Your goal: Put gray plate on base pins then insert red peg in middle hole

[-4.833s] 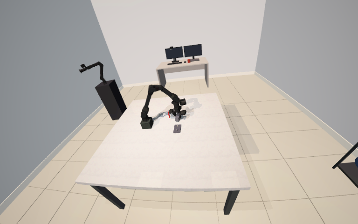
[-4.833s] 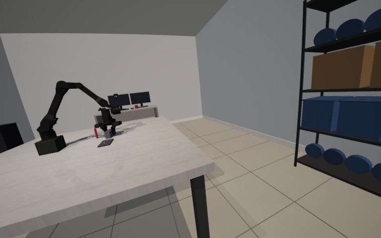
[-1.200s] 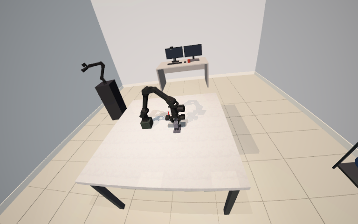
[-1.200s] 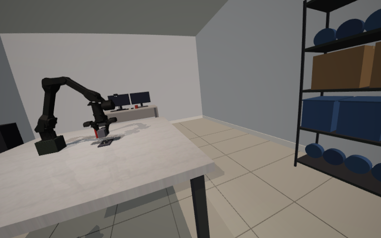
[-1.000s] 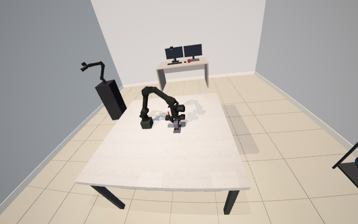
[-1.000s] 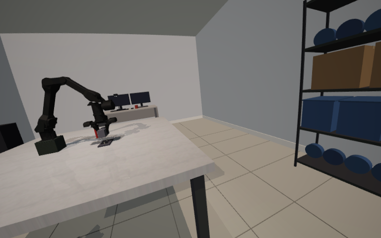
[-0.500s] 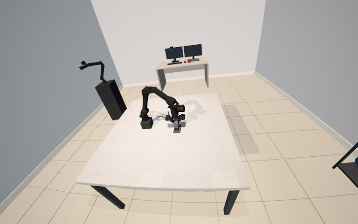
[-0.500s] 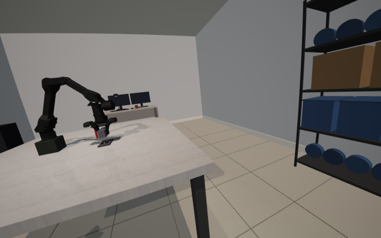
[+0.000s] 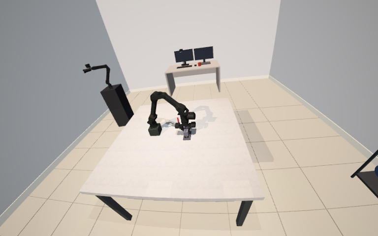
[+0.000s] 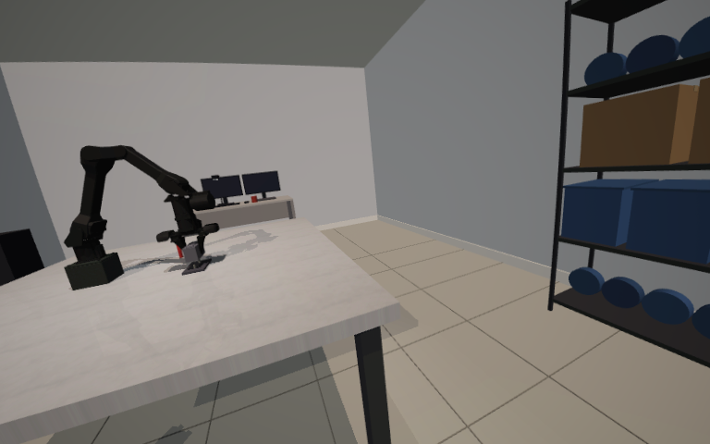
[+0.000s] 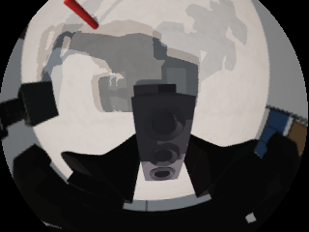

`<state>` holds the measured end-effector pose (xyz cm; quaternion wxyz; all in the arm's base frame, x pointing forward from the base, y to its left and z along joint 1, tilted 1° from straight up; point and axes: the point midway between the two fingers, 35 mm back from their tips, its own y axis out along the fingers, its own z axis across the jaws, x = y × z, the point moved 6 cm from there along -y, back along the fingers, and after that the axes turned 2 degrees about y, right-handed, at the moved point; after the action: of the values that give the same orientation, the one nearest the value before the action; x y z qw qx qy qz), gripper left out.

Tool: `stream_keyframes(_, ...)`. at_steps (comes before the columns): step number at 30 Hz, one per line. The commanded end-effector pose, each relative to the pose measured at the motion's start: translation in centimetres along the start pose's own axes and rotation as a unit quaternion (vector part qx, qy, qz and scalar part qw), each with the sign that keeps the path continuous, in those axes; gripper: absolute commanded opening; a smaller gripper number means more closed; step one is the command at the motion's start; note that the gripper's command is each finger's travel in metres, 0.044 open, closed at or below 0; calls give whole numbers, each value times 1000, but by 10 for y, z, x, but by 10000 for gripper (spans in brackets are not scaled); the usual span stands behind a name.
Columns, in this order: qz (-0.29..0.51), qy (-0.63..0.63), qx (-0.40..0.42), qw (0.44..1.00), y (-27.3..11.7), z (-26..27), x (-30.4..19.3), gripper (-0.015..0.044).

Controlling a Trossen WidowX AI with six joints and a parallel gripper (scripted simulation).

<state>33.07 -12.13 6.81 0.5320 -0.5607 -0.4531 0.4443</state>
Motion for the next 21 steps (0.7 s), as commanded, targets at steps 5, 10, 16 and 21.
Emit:
stream_keyframes(5,-1,-2,5,1000,13,2,0,0)
stream_keyframes(10,-1,-2,6,1000,22,2,0,0)
stream_keyframes(16,-1,-2,6,1000,27,2,0,0)
stream_keyframes(21,0,0,0,1000,22,0,0,0)
